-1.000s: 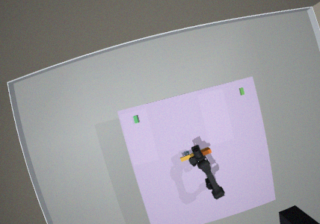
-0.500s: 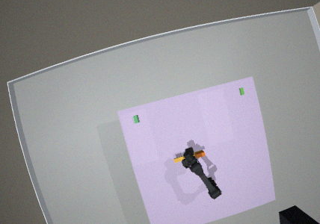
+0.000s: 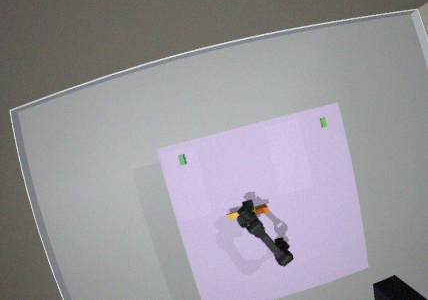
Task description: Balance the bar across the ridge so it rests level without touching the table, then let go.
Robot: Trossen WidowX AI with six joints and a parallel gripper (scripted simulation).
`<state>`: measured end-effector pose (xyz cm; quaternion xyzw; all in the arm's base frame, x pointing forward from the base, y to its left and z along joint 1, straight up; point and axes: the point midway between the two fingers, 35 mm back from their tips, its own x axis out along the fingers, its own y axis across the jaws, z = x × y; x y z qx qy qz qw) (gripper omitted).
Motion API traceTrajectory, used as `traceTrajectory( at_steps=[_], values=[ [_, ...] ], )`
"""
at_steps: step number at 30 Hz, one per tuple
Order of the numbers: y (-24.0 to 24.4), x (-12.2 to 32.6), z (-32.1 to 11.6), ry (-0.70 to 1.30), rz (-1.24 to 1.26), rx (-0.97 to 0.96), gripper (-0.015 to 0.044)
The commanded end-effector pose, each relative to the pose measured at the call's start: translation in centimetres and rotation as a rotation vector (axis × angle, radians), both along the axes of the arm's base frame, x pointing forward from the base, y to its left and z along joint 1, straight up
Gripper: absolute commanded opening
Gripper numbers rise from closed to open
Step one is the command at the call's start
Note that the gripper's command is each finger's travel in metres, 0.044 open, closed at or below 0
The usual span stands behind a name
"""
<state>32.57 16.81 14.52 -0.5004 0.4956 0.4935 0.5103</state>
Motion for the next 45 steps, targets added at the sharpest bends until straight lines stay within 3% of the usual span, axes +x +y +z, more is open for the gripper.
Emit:
traceTrajectory(
  at_steps=[1, 23, 45],
  values=[
    [0.4, 0.2, -0.2, -0.01, -0.006, 0.009, 0.0],
    [0.4, 0.3, -3.7, -0.01, -0.006, 0.009, 0.0],
    [0.3, 0.3, -3.8, -0.01, -0.006, 0.009, 0.0]
  ],
)
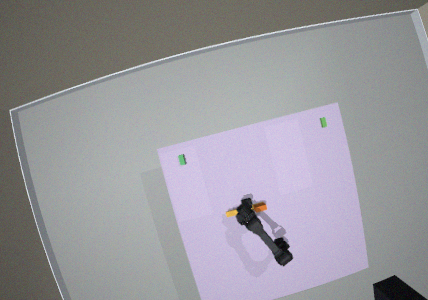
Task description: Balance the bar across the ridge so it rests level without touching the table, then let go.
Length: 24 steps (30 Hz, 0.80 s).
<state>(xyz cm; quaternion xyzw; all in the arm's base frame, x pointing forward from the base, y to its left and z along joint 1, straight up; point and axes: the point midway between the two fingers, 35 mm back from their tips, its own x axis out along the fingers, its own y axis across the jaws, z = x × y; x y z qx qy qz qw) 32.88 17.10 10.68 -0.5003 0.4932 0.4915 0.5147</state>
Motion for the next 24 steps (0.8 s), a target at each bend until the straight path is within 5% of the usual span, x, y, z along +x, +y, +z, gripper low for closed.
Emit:
traceTrajectory(
  at_steps=[1, 24],
  values=[
    [0.05, 0.03, -0.01, -0.001, -0.002, 0.004, 0.0],
    [0.04, 0.03, -0.2, -0.001, -0.002, 0.004, 0.0]
  ],
)
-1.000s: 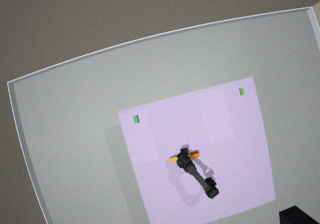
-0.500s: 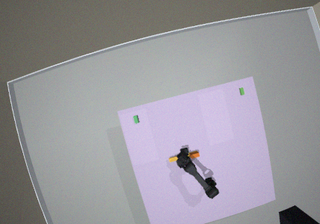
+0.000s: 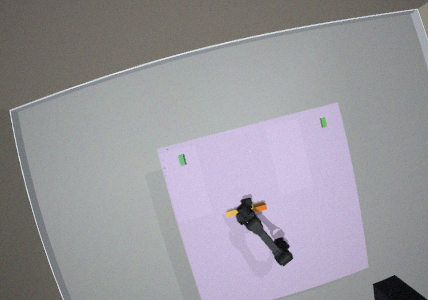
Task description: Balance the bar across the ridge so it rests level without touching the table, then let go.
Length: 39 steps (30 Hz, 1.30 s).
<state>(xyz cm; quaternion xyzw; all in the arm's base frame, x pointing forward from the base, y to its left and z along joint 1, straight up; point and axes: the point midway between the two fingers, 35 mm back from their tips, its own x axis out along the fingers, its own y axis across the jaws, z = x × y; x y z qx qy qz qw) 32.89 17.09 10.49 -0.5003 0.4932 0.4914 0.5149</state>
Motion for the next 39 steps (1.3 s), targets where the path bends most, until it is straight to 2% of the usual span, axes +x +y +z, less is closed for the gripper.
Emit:
traceTrajectory(
  at_steps=[1, 39],
  values=[
    [0.05, 0.03, -0.02, -0.001, -0.002, 0.004, 0.0],
    [0.03, 0.04, -0.34, -0.001, -0.002, 0.004, 0.0]
  ],
)
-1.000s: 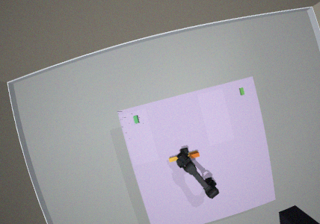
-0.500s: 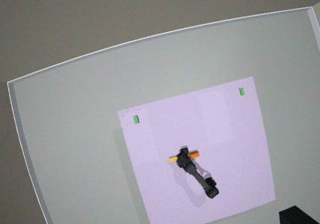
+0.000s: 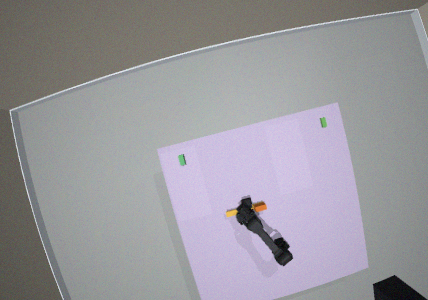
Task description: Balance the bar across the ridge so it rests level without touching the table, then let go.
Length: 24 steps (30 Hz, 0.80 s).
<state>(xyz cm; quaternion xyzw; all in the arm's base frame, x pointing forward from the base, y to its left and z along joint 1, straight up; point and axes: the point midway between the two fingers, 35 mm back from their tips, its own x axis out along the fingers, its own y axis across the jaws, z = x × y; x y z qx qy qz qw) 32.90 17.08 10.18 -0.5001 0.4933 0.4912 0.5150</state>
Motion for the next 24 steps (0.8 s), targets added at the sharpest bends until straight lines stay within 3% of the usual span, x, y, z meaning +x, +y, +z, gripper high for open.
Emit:
traceTrajectory(
  at_steps=[1, 24],
  values=[
    [0.05, 0.03, -0.03, -0.001, -0.001, 0.004, 0.0],
    [0.03, -0.01, -0.23, -0.001, -0.001, 0.004, 0.0]
  ],
)
